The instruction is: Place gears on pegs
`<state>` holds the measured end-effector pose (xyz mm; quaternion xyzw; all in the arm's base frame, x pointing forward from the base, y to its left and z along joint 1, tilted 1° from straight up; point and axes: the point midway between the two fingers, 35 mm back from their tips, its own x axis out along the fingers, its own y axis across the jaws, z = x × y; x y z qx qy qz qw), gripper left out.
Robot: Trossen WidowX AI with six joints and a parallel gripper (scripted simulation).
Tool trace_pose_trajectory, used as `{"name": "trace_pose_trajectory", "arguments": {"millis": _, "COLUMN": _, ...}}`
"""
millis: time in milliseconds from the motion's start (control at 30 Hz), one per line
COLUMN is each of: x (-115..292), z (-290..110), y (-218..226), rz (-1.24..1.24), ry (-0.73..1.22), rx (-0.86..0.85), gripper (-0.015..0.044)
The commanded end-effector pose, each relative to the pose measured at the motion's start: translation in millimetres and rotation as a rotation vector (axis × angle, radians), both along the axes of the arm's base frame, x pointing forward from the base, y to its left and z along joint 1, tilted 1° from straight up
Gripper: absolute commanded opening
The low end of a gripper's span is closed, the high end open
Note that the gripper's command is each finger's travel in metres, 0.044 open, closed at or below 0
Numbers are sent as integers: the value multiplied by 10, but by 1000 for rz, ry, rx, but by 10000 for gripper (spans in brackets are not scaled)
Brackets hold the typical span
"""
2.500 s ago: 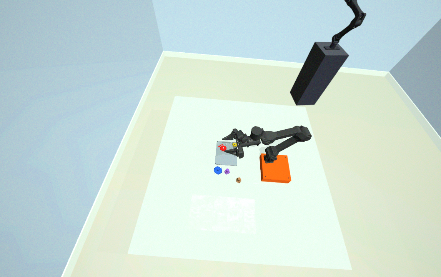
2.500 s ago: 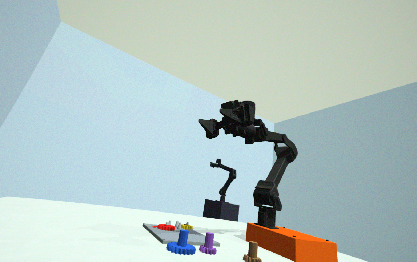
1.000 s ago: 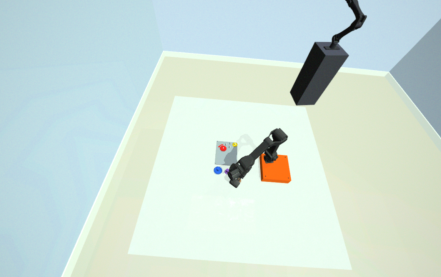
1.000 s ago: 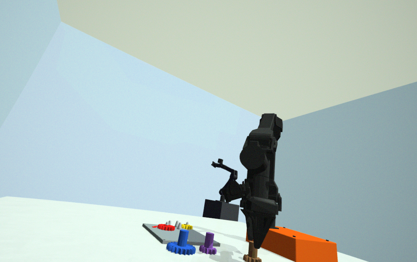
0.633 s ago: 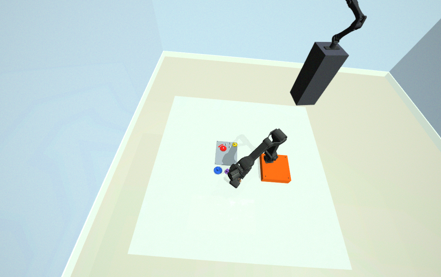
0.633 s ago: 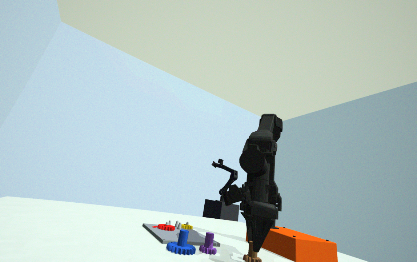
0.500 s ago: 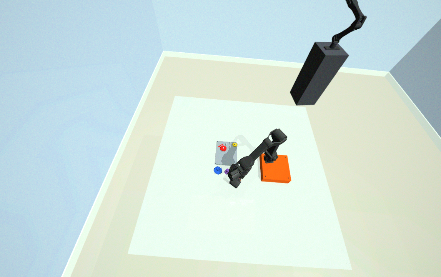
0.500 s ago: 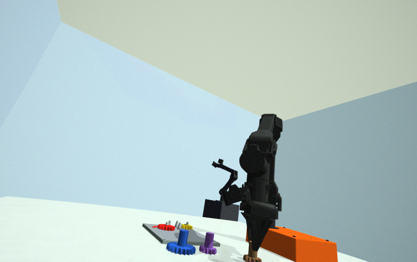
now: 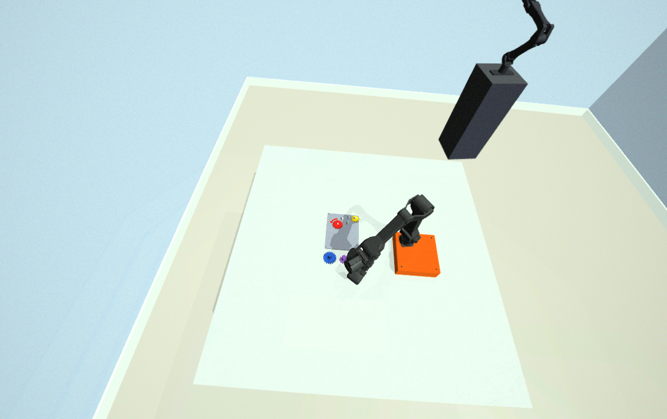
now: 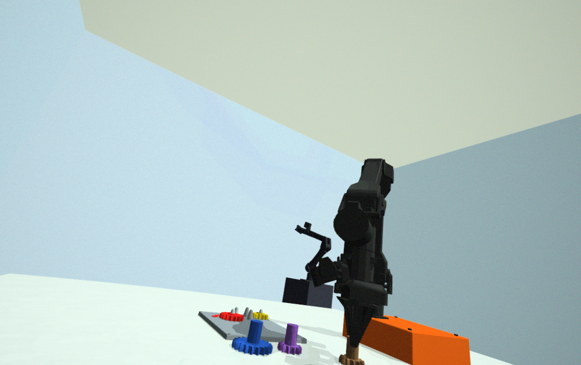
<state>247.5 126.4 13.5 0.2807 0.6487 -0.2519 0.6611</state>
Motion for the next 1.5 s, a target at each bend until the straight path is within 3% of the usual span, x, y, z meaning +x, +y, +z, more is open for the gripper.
{"name": "trace_pose_trajectory", "arguments": {"millis": 0, "x": -2, "z": 7, "y": -1, "rz": -13, "ry": -1, "rx": 6, "gripper": 0}}
{"name": "trace_pose_trajectory", "arguments": {"millis": 1467, "x": 99, "z": 888, "y": 43, "rz": -21, "ry": -10, "rx": 12, "gripper": 0}}
